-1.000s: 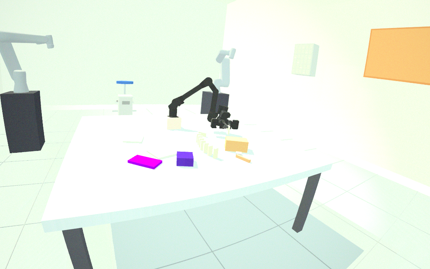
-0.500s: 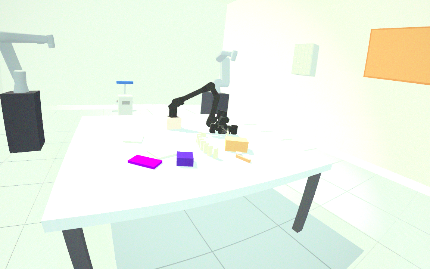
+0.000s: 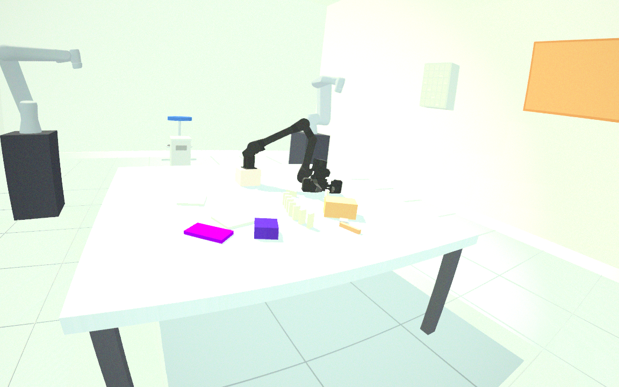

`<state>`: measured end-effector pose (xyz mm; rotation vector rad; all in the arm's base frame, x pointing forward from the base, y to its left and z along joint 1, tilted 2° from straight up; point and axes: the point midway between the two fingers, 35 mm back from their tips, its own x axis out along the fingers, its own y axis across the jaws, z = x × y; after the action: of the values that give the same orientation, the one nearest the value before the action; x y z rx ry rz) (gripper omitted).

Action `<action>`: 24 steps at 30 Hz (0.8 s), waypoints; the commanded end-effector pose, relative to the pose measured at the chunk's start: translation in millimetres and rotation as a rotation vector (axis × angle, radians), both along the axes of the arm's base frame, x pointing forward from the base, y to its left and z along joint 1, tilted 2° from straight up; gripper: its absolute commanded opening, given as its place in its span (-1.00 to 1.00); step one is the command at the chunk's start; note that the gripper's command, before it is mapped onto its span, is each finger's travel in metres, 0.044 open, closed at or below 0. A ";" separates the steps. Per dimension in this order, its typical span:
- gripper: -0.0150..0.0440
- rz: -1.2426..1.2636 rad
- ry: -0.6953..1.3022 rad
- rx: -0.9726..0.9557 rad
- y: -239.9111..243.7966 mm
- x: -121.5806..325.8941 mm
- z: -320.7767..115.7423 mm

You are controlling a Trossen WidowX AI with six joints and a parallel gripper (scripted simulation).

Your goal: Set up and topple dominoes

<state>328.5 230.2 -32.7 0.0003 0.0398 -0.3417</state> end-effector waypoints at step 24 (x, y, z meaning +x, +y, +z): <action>1.00 0.347 0.501 -0.544 49.0 84.1 25.8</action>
<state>365.8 256.5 0.8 -0.2875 0.1895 -0.2108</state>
